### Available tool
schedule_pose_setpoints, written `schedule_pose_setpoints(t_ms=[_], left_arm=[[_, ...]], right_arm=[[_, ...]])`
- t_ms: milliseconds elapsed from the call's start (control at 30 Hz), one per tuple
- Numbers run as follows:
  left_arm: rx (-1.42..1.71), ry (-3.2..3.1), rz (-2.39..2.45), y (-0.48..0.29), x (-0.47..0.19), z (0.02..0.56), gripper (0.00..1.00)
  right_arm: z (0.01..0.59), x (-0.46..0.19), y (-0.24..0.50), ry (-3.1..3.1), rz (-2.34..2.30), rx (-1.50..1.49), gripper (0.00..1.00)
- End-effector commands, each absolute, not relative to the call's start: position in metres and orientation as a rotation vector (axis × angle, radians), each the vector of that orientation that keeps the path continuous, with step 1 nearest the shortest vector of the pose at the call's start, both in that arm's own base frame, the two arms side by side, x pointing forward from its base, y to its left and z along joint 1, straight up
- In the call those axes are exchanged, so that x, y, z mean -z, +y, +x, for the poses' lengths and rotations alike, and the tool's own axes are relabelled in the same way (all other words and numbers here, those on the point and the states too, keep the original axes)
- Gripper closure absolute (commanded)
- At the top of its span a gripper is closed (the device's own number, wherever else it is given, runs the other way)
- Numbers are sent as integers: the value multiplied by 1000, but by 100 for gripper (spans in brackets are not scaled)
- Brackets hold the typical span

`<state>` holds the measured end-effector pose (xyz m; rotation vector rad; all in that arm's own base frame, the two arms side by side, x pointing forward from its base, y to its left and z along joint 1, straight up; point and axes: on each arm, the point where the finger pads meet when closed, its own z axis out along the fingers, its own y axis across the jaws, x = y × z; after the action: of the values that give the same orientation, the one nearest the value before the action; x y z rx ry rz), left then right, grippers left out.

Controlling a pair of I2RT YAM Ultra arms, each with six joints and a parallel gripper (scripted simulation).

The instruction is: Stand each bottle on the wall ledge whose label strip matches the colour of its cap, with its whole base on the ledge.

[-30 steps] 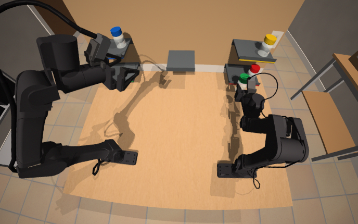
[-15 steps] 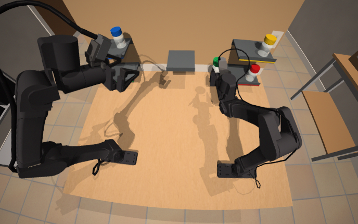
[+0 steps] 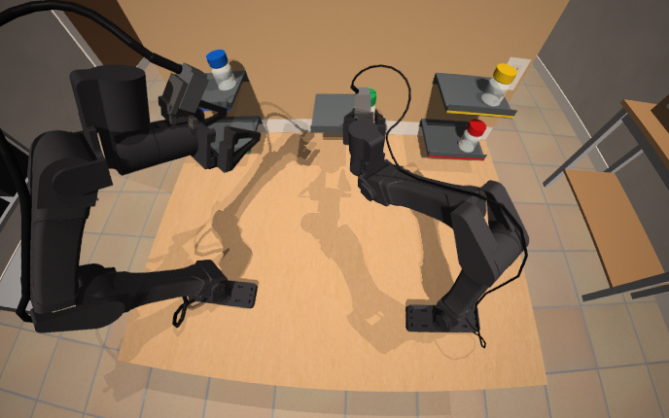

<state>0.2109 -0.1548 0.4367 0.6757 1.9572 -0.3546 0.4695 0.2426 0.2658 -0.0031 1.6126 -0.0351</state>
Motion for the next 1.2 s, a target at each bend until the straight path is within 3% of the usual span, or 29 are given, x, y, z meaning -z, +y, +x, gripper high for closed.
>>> schedule_pose_setpoints(t_ms=[0,467,1167], left_arm=[[353,1957,675,-155,-438,212,0],[353,1957,675,-155,-438,212,0],[353,1957,675,-155,-438,212,0]], right_arm=[[461,-287,263,1584,51,38,50],[447,-306,302,1525,-49,-111,50],[447,-286,290,1511,-202,-228,50]])
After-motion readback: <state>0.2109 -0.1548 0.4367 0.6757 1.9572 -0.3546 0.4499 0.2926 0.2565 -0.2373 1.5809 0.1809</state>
